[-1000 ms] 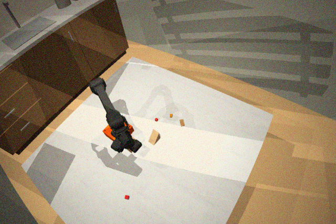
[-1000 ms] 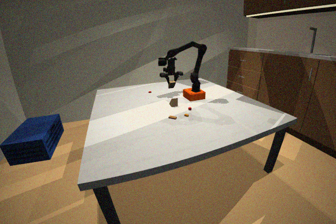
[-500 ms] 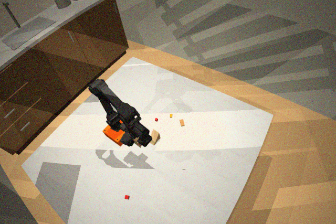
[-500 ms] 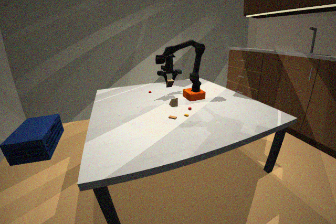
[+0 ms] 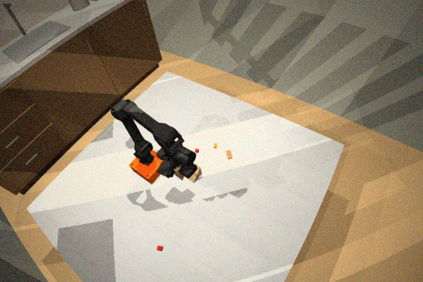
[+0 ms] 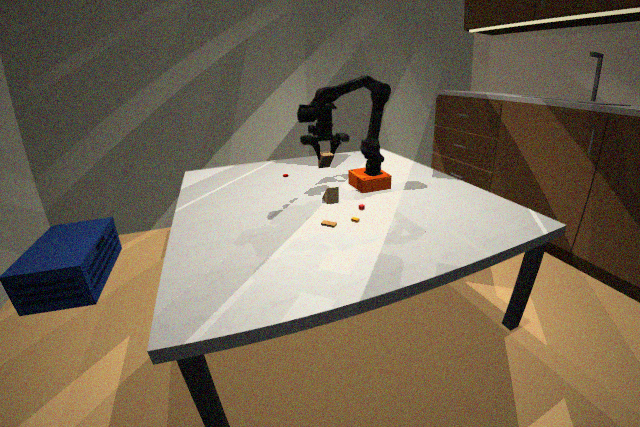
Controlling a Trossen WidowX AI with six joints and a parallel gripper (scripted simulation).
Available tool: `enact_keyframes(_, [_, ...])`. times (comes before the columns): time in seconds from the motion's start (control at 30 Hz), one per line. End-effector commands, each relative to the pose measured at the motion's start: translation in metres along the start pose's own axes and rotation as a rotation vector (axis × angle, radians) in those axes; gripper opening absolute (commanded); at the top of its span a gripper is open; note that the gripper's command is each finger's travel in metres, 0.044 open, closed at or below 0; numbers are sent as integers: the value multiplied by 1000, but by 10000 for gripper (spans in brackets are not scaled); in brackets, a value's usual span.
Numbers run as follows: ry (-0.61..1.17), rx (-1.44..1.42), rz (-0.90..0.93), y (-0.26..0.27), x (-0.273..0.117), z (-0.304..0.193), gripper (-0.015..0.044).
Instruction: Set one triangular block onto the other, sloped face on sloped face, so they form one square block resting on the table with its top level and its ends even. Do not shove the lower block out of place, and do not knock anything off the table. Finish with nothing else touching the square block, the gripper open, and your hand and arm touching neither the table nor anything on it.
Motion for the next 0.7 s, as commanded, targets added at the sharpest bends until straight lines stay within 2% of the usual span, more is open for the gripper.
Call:
enact_keyframes(0.0, [5,2,-5,2,17,-9,0])
enact_keyframes(0.33, [7,2,-5,8,60,-26,0])
enact_keyframes(0.67, [8,2,-5,5,72,-32,0])
Point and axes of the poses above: the point midway between the two fingers, 35 mm back from their tips, its own x axis out along the fingers, its own y axis across the jaws, z = x × y, the point moved 4 cm from there along -x, back along the fingers, and after that the axes turned 8 degrees about -x, right-handed, at the moved point
